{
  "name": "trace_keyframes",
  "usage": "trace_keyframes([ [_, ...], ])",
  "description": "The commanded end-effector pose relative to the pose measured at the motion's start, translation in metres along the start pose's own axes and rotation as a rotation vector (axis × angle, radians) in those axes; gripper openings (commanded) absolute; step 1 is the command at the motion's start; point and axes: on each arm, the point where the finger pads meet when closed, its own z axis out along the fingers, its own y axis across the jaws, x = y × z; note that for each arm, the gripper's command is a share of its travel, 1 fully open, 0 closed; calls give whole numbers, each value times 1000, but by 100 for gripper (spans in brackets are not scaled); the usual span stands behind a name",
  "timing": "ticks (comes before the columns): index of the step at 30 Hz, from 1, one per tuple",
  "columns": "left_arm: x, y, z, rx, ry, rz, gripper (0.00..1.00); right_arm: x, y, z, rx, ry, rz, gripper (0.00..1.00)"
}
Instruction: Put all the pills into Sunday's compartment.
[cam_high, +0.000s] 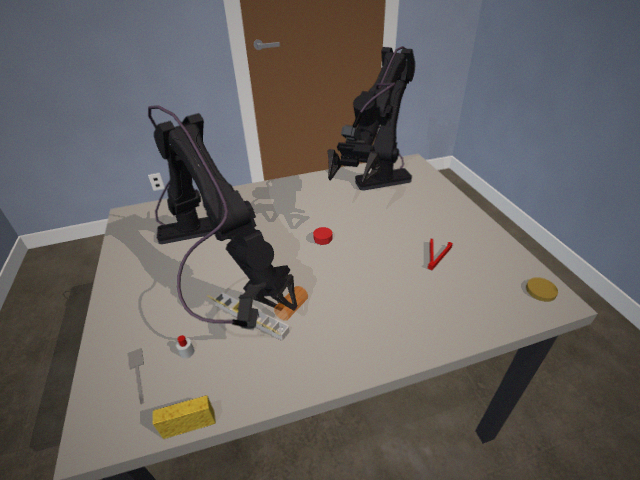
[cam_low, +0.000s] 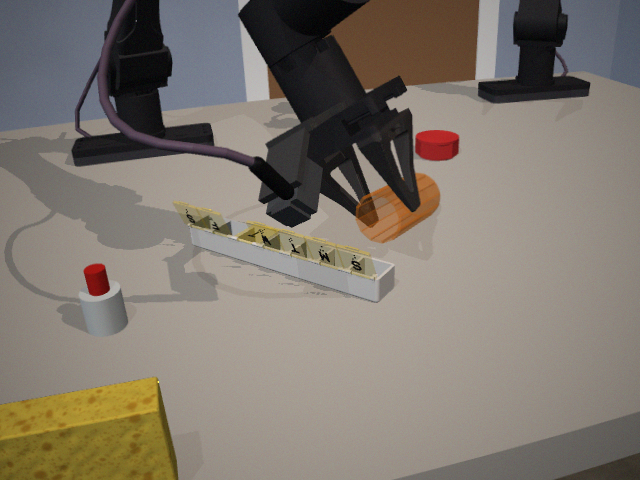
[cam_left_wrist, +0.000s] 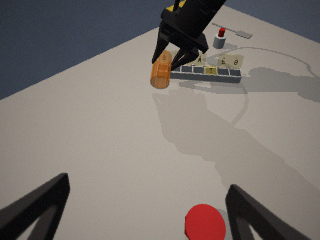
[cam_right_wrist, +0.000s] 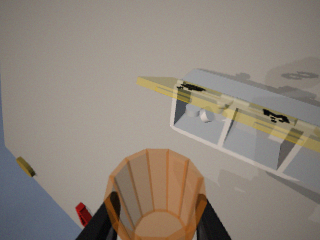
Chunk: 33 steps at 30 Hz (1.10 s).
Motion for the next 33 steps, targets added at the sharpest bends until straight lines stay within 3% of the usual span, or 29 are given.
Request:
trace_keyframes([
  [1,-12,1,-3,-4,-42,-1,100,-5,18,-13,-56,-83,-53,36],
  [19,-12,1,-3,-4,-42,-1,100,-7,22,-16,-67,-80,-50,36],
  [26,-12,1,-3,-4,-42,-1,100,-13,21,-16,-54,-168,-57,36],
  [31,-12,1,-3,-4,-42,-1,100,-6,26,-25,-38,-378,-121,36],
  [33,-12,1,-3,-4,-42,-1,100,7,21,-21,-26,-327,-130,36],
])
